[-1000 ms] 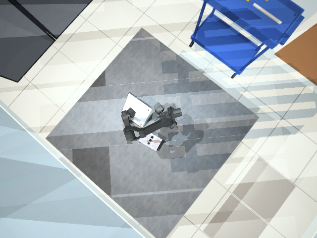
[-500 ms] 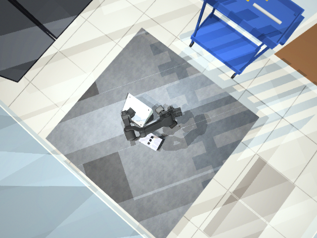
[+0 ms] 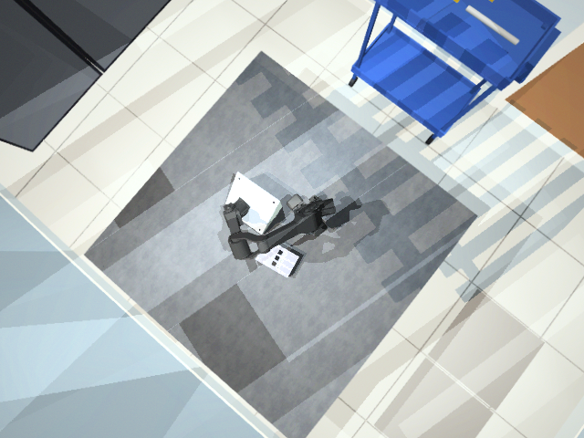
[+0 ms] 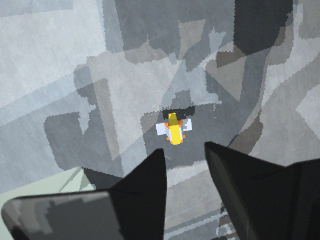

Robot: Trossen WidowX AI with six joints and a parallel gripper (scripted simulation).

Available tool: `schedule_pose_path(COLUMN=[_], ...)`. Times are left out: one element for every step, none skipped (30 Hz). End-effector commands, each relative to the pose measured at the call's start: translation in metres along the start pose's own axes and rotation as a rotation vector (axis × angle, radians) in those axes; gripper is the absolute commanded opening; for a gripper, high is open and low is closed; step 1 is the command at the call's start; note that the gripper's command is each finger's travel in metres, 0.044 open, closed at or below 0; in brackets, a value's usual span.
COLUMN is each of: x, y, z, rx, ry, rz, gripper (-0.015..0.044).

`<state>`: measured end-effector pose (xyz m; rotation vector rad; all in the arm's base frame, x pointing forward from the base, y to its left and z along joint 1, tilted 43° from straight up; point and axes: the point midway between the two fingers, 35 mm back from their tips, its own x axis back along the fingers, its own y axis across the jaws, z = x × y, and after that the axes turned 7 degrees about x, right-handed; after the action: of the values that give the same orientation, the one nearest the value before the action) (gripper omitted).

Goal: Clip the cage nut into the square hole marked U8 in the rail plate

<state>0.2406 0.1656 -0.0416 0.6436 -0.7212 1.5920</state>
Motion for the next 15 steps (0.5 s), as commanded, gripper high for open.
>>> schedule_pose_path(x=[-0.028, -0.029, -0.029, -0.029, -0.029, -0.029, -0.03, -0.03, -0.031, -0.032, -0.033, -0.034, -0.036, -0.038, -0.039], y=[0.002, 0.003, 0.003, 0.003, 0.003, 0.003, 0.003, 0.002, 0.002, 0.002, 0.002, 0.002, 0.002, 0.002, 0.002], z=[0.004, 0.004, 0.004, 0.004, 0.004, 0.004, 0.004, 0.004, 0.004, 0.004, 0.004, 0.004, 0.004, 0.004, 0.004], rx=[0.009, 0.009, 0.009, 0.009, 0.009, 0.009, 0.009, 0.009, 0.009, 0.009, 0.009, 0.009, 0.009, 0.009, 0.009], ry=[0.019, 0.019, 0.019, 0.019, 0.019, 0.019, 0.019, 0.019, 0.019, 0.019, 0.019, 0.019, 0.019, 0.019, 0.019], rz=[-0.01, -0.01, -0.01, -0.01, -0.01, -0.01, -0.01, -0.01, -0.01, -0.01, -0.01, -0.01, -0.01, -0.01, -0.01], gripper=[0.012, 0.012, 0.012, 0.012, 0.012, 0.012, 0.012, 0.012, 0.012, 0.012, 0.012, 0.012, 0.012, 0.012, 0.012])
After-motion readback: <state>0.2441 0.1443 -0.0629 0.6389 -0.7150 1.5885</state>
